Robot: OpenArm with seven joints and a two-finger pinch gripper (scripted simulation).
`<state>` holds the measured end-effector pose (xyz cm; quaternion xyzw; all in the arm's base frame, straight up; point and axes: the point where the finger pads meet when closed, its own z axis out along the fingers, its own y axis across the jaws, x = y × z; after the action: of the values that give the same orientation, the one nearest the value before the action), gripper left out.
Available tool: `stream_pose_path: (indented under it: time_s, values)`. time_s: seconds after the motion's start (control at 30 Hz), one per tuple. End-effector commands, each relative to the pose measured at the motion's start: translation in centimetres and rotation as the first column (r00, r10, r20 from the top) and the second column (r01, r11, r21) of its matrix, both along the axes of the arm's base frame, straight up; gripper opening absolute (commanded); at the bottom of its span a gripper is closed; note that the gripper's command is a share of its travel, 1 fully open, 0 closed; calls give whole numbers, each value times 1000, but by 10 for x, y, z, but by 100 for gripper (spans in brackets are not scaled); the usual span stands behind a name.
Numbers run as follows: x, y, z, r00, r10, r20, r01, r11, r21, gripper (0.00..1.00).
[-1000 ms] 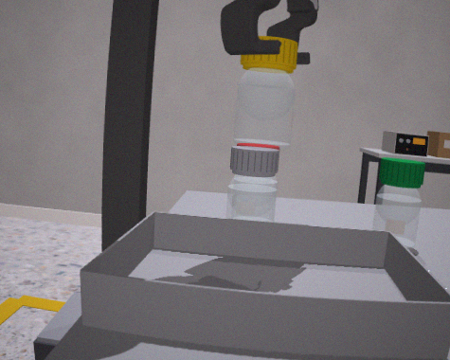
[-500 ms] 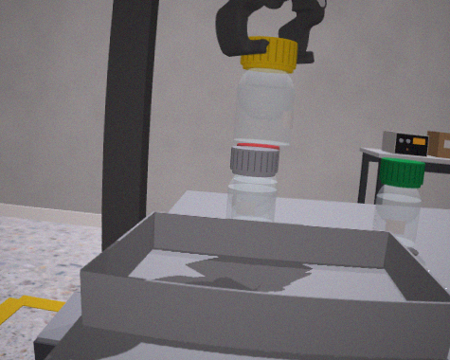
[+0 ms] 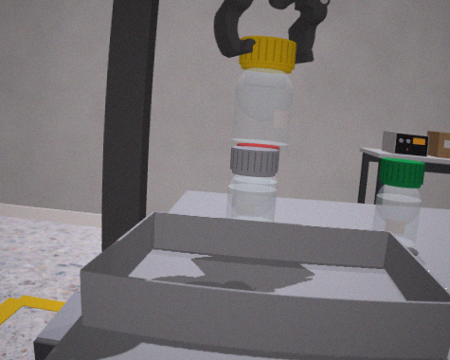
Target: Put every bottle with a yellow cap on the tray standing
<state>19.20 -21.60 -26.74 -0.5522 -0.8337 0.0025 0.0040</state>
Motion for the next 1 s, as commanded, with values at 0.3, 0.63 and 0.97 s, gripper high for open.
stream_pose_path:
  time_s: [0.3, 0.63, 0.97]
  values:
    - [3, 1, 1, 975, -222, 11, 221, 975, 5, 0]
    - [3, 1, 1, 919, -393, 10, 393, 919, 7, 0]
    - [3, 1, 1, 881, -474, 9, 474, 881, 7, 0]
